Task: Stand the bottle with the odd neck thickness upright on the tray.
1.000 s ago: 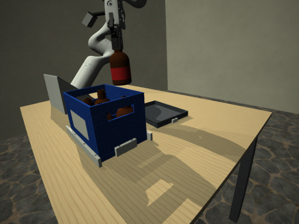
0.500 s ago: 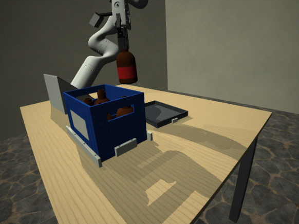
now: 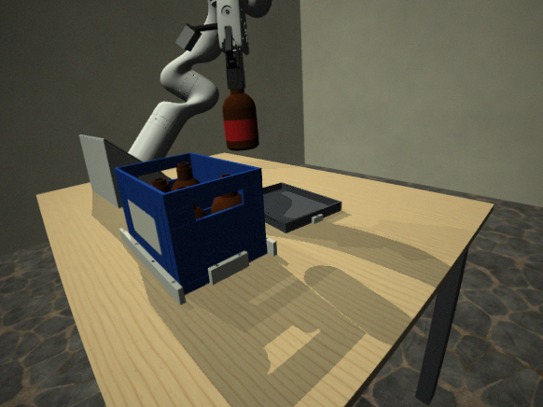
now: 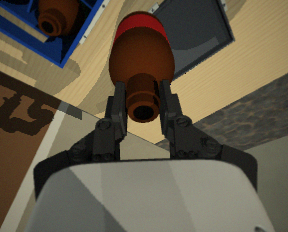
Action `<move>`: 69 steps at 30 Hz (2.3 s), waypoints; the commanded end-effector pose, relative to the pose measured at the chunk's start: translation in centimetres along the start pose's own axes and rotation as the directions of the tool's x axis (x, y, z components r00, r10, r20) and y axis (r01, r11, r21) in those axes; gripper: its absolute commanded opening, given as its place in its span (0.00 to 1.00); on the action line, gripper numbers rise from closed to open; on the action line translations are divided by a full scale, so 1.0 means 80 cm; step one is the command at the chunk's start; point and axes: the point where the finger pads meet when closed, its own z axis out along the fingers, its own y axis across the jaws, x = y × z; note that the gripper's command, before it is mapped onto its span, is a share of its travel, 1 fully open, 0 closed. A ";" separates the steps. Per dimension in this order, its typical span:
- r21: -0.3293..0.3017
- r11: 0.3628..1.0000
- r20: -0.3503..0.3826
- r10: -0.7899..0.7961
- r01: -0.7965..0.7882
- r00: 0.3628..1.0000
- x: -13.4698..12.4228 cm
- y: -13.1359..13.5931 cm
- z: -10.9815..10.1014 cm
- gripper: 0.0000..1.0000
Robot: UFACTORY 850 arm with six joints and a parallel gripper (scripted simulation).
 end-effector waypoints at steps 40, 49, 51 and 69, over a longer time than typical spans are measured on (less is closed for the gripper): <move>0.002 1.000 0.001 -0.001 0.001 1.000 -0.072 0.078 -0.001 0.00; 0.002 1.000 0.001 -0.001 0.001 1.000 -0.085 0.092 -0.001 0.00; 0.002 1.000 0.001 -0.001 0.001 1.000 -0.088 0.095 -0.001 0.00; 0.002 1.000 0.001 -0.001 0.001 1.000 -0.103 0.111 -0.001 0.00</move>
